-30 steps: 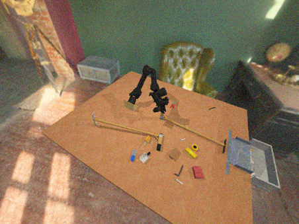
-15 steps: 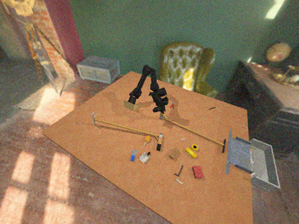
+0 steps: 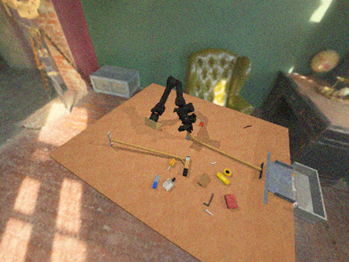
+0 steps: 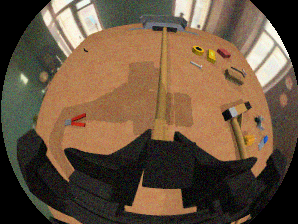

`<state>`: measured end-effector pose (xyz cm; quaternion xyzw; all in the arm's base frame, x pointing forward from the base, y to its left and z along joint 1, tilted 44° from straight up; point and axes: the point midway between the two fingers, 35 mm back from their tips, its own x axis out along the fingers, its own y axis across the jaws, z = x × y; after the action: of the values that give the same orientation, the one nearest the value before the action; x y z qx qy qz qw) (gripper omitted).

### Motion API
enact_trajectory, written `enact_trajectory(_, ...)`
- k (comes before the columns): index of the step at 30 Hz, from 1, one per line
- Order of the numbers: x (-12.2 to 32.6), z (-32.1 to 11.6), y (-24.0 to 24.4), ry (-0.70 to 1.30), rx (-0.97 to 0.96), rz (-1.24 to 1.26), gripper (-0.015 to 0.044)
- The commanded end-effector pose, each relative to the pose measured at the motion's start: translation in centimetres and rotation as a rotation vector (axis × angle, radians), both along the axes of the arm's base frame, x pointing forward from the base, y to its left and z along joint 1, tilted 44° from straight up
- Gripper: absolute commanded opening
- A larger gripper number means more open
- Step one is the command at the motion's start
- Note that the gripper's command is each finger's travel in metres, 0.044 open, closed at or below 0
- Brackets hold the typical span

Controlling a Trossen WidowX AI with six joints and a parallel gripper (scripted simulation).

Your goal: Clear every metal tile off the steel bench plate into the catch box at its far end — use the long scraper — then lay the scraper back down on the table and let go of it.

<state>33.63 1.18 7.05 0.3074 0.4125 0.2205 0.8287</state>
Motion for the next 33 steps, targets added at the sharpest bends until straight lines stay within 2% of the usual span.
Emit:
enact_trajectory(1,0.0,0.0,0.0,0.0,0.0,0.0,0.0131)
enact_trajectory(13,0.0,0.1,-0.1,0.001,-0.001,0.0,0.044)
enact_trajectory(33,-0.6,3.1,-4.7,0.02,-0.025,0.006,0.044)
